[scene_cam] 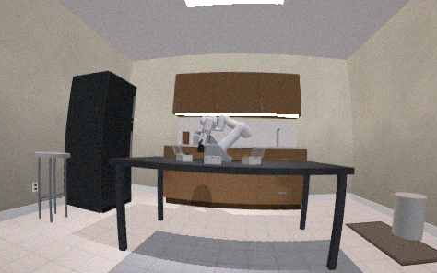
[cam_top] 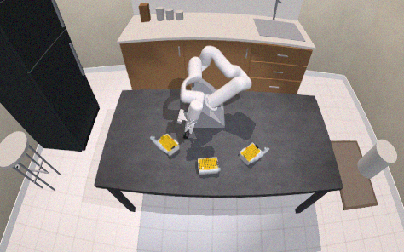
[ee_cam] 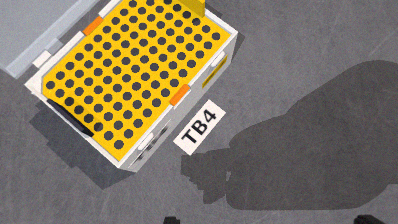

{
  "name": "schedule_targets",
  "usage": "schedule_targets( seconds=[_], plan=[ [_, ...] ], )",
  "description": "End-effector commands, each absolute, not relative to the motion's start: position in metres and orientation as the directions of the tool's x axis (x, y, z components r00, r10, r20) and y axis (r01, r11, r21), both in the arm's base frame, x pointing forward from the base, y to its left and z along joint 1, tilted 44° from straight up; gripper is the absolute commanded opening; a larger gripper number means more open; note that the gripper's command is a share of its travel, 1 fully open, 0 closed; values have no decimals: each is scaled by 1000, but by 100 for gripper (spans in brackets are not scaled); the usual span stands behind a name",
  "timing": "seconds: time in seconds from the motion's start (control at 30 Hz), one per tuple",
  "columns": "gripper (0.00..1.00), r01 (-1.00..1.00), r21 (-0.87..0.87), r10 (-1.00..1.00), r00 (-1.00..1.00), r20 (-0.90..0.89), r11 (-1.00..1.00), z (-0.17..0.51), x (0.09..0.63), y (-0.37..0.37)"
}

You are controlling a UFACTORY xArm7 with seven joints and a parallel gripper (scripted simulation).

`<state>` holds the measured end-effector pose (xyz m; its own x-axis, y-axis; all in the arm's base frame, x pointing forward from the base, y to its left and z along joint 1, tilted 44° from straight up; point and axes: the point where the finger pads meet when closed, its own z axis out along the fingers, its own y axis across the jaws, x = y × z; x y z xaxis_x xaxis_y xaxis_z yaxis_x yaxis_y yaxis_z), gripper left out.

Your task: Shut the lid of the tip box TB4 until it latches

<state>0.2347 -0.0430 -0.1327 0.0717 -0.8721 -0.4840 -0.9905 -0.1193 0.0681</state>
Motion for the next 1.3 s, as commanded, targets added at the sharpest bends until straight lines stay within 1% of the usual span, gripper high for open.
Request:
schedule_targets(
  seconds=[0.0, 0.53, 0.83, 0.87, 1.27],
  plan=[
    [100, -991, 69, -873, 71, -483, -118, -116, 238, -60],
    [100, -991, 69, -873, 70, -483, -118, -62, 248, -111],
    [100, -991, 69, -873, 70, -483, -118, -60, 248, -113],
    [0, -991, 69, -873, 70, -483, -118, -60, 248, -113],
    [0, -991, 69, -873, 70, -483, -118, -60, 248, -113]
  ],
)
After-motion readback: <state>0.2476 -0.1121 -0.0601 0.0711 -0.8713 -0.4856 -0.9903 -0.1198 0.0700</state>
